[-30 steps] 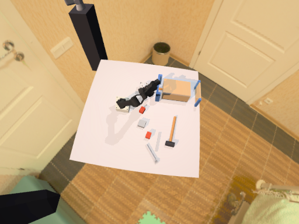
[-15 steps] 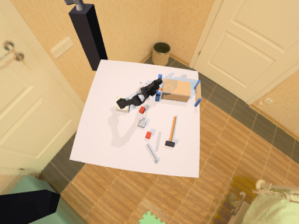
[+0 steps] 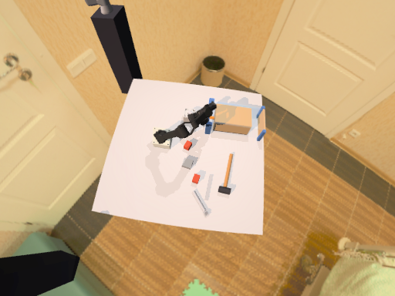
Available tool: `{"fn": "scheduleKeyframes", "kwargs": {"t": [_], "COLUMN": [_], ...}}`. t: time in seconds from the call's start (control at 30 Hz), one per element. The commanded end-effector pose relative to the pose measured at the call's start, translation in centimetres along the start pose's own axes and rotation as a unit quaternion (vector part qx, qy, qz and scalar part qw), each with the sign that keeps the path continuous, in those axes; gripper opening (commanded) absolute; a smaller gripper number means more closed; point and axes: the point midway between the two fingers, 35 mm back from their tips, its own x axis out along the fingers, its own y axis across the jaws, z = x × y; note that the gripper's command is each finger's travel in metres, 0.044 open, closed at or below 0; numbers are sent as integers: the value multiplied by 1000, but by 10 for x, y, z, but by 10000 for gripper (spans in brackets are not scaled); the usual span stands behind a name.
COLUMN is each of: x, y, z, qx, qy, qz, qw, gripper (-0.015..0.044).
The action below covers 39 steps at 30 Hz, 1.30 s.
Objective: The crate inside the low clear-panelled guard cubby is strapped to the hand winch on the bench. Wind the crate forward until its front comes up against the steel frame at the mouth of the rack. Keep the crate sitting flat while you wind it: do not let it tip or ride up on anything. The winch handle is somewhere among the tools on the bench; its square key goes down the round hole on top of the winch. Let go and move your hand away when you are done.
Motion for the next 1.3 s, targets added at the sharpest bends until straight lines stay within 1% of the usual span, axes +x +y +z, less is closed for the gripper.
{"fn": "scheduleKeyframes", "kwargs": {"t": [0.0, 1.27], "x": [2, 14], "y": [13, 52], "z": [-5, -36], "qx": [1, 1], "qy": [3, 4], "qz": [12, 13], "qw": [1000, 1000], "gripper": [0, 0]}}
